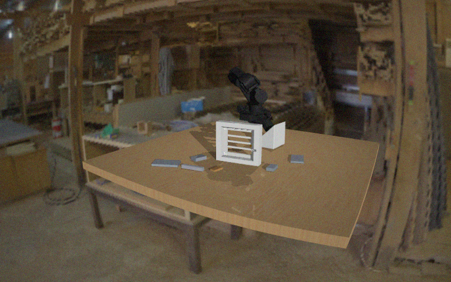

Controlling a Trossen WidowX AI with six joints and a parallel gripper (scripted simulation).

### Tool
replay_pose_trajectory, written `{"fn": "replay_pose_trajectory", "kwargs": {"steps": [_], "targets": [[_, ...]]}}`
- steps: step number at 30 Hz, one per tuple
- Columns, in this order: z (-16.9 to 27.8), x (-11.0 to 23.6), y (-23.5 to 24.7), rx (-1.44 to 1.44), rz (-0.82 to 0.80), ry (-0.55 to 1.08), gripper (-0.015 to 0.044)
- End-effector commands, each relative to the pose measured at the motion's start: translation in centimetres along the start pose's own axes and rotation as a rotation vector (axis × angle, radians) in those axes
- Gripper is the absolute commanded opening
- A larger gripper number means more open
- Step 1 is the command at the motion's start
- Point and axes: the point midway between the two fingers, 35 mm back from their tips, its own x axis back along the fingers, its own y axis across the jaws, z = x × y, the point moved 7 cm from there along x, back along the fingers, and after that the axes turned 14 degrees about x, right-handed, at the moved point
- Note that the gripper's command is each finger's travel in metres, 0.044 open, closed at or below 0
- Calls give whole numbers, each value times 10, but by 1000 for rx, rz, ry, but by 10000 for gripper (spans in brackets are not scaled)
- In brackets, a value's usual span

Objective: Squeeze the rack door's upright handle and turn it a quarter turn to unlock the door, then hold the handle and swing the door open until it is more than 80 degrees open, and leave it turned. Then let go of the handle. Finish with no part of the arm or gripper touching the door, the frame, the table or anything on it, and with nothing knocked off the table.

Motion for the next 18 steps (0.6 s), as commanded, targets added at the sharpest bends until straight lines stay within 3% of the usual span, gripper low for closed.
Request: {"fn": "replay_pose_trajectory", "kwargs": {"steps": [1, 18], "targets": [[0, 0, 0, -1, -1, -2, 23], [-4, 0, -9, 251, 0, -2, 11]]}}
